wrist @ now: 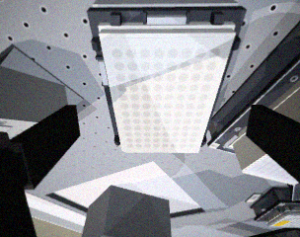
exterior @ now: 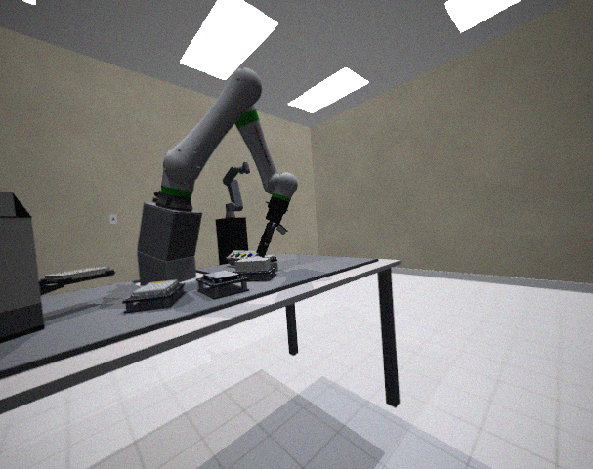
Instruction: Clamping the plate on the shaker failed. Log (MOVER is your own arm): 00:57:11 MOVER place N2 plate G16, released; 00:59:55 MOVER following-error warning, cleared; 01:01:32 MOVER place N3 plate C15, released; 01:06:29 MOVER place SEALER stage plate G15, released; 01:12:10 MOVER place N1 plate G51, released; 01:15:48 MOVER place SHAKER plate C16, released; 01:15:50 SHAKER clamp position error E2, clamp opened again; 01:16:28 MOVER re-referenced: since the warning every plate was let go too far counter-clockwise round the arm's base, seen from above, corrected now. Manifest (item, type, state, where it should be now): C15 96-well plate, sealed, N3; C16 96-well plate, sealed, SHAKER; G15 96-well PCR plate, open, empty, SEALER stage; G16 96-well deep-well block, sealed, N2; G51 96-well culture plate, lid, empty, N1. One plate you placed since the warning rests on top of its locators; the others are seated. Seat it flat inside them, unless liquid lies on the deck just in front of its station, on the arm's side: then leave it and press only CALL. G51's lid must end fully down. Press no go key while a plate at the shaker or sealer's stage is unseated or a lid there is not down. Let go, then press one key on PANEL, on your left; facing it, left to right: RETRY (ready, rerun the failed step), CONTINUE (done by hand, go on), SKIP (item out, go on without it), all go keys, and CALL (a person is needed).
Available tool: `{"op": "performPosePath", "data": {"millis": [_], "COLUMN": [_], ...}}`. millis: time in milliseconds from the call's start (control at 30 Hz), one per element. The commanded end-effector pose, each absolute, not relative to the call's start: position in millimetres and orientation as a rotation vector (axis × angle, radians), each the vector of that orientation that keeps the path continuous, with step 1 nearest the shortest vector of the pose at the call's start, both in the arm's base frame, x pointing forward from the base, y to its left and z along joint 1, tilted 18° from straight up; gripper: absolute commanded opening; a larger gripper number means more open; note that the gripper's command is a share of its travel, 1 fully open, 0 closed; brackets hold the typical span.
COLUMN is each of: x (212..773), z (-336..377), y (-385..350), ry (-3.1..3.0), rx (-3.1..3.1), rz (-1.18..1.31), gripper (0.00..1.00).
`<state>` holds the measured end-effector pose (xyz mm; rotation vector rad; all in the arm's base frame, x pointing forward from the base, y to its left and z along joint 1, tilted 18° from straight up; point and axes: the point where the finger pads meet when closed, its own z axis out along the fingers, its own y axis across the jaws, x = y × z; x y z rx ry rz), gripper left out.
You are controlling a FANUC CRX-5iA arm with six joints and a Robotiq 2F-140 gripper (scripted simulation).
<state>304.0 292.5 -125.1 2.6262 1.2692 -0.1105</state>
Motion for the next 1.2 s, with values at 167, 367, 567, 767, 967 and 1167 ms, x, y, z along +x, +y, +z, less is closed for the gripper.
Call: {"op": "performPosePath", "data": {"millis": [167,367,567,767,967,1167], "x": [304.1,304.0,304.0,303.2,301.3,298.4], "z": [-124.7,-124.7,-124.7,-121.5,-115.1,-105.6], "y": [292.9,292.8,292.8,292.6,291.8,290.7], "ry": [1.27,1.27,1.27,1.27,1.27,1.27], "rx": [2.627,2.627,2.627,2.627,2.627,2.627], "rz": [-0.109,-0.109,-0.109,-0.109,-0.109,-0.109], "gripper": [1.0,1.0,1.0,1.0,1.0,1.0]}}
